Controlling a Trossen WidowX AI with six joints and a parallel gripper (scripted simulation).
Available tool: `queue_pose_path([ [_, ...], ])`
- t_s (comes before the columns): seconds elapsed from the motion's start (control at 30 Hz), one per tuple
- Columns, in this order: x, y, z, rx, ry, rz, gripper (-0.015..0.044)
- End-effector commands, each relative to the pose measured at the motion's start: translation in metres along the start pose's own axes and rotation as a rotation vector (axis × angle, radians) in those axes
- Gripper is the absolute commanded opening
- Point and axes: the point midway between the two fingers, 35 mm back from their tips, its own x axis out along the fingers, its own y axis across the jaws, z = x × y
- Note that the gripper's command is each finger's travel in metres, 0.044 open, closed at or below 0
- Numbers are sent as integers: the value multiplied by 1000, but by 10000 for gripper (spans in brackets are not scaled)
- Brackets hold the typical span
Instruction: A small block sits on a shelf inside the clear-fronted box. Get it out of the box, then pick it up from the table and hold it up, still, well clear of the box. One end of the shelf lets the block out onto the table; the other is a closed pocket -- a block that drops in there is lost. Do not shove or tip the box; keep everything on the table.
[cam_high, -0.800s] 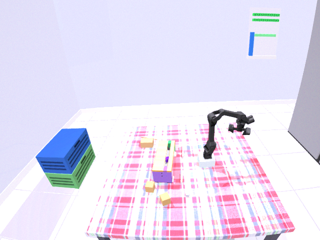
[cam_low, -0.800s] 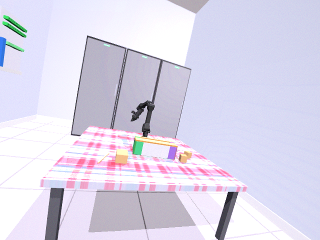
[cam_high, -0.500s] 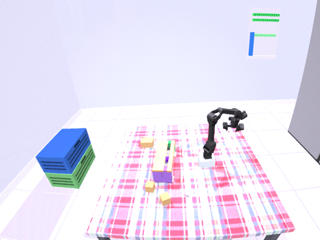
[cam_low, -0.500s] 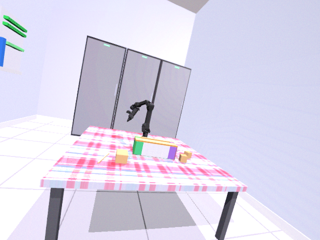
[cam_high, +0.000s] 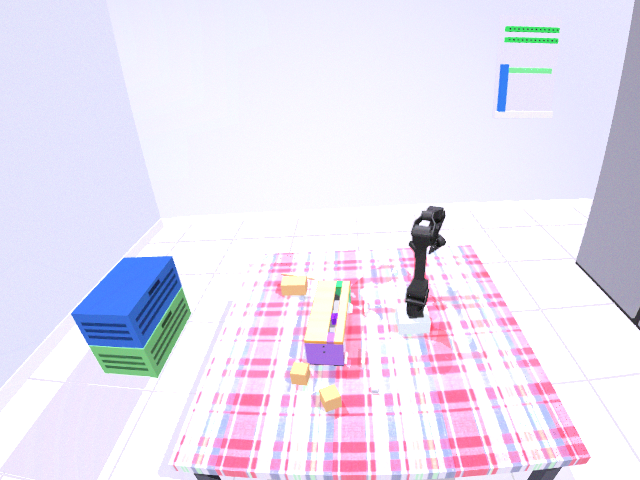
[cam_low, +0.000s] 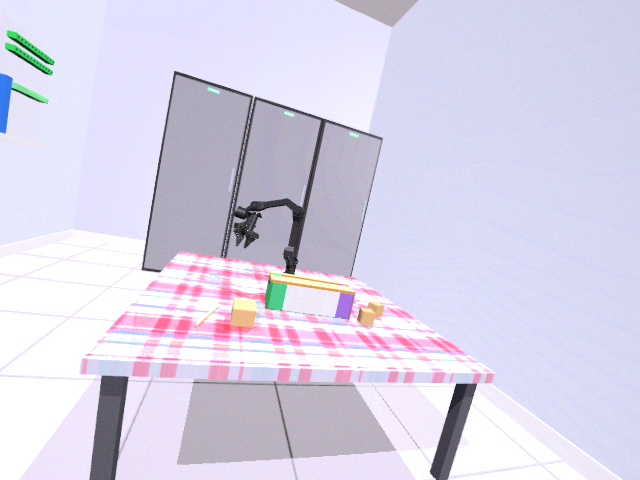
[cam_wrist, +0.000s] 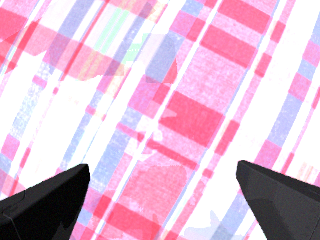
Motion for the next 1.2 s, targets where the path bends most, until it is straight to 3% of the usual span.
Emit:
queue_pose_path([
  [0.0,11,34,28,-149,49,30,400],
  [0.27,35,131,66,-539,113,115,400],
  [0.57,48,246,69,-998,239,153,400],
  [0.9,44,364,28,-1496,305,131,400],
  [1.17,28,439,-35,-1912,325,86,400],
])
